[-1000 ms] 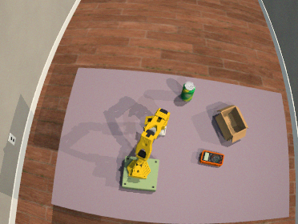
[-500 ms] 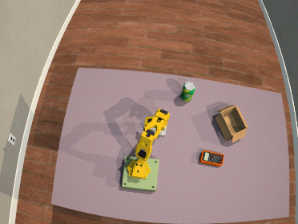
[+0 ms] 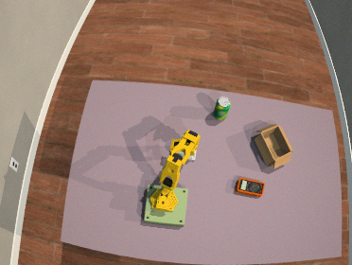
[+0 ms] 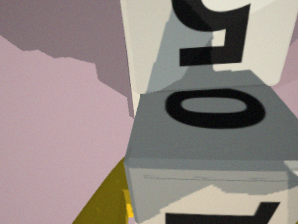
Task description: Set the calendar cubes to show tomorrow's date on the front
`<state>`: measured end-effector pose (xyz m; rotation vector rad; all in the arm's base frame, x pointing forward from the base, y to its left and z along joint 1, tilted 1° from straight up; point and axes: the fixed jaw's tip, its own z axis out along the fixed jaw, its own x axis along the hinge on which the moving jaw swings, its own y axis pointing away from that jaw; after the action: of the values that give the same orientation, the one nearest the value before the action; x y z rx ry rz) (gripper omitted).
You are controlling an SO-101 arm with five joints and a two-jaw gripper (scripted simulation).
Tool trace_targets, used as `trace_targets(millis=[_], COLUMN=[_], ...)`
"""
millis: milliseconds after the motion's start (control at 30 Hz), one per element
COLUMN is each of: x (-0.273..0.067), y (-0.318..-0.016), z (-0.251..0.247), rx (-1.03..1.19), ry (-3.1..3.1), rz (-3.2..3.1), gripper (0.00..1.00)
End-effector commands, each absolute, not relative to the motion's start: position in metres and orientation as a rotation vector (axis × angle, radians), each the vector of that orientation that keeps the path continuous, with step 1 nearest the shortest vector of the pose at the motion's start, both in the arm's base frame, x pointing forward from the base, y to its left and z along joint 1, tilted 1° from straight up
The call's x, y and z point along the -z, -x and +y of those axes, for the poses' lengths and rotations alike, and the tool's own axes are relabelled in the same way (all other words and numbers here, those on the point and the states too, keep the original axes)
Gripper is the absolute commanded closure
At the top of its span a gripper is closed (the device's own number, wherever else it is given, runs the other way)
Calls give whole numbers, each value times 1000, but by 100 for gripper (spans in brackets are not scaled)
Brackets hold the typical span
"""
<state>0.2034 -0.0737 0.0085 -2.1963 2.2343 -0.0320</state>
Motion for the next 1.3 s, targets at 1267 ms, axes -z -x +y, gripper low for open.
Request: trace_targets(millis=[1267], x=[11], y=[-199], z=[-73], rx=[7], ry=[2186], rz=[2253], gripper=[100])
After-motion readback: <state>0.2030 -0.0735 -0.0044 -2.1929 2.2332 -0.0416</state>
